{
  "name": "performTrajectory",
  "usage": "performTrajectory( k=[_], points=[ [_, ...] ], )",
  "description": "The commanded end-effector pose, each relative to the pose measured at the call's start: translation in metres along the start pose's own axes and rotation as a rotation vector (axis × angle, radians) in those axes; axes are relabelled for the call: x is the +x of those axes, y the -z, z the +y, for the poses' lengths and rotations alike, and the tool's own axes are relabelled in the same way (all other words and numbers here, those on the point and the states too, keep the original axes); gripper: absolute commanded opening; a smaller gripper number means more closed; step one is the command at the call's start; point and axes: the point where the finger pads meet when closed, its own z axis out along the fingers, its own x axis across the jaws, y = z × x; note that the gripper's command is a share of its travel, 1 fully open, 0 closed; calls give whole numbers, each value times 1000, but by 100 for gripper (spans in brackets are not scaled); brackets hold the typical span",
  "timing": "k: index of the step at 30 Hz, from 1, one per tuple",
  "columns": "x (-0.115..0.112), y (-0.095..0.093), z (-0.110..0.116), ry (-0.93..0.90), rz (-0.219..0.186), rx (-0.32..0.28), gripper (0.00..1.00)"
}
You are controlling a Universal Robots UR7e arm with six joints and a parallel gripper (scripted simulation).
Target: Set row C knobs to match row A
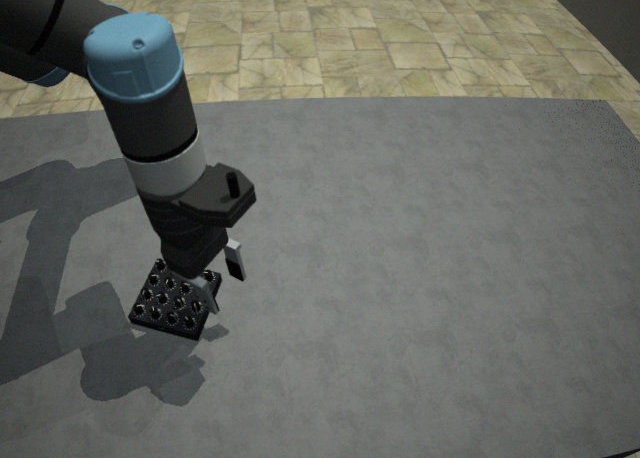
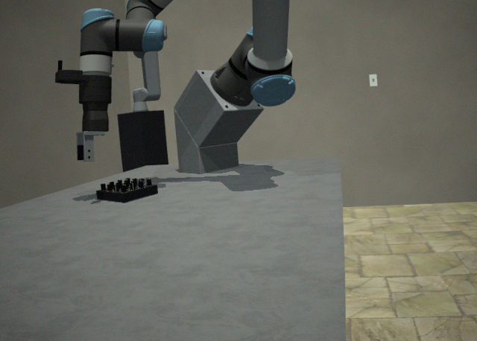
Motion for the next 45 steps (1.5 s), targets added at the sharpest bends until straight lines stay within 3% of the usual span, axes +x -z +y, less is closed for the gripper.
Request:
performTrajectory(
  k=[1, 9, 16, 27, 45],
  points=[
    [8, -4, 26, 86, -1, -17, 100],
    [16, -16, 74, 202, -10, -56, 100],
    [18, -22, 100, 263, -18, -75, 100],
    [18, -24, 112, 291, -24, -85, 100],
    [18, -24, 111, 294, -23, -84, 100]
  ],
)
